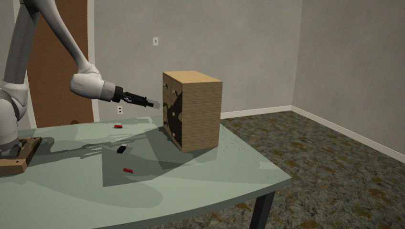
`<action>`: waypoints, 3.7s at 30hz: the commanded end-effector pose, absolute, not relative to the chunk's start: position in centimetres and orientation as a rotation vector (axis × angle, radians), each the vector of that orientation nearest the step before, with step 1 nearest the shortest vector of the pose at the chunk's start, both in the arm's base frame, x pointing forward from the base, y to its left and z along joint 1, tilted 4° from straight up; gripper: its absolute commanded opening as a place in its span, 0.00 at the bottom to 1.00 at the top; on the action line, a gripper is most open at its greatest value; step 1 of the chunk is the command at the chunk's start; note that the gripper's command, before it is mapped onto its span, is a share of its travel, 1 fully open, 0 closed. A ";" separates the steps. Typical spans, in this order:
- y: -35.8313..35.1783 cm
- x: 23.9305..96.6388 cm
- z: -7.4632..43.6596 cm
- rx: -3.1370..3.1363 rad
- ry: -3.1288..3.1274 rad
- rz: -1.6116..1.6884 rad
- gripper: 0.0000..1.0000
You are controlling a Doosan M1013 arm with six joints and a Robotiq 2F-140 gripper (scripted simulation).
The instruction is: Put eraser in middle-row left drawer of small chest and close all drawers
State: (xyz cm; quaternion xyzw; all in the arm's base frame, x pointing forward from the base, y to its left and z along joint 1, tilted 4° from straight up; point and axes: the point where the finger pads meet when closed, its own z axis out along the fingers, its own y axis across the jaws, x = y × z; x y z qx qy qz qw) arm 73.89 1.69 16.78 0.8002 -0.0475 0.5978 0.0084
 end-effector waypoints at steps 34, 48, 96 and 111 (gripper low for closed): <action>1.6 74.9 16.8 2.500 -0.149 1.868 0.20; 1.4 76.9 17.0 2.500 -0.149 1.868 0.20; 1.4 77.4 17.0 2.500 -0.149 1.868 0.08; 1.4 77.3 17.0 2.500 -0.149 1.868 0.08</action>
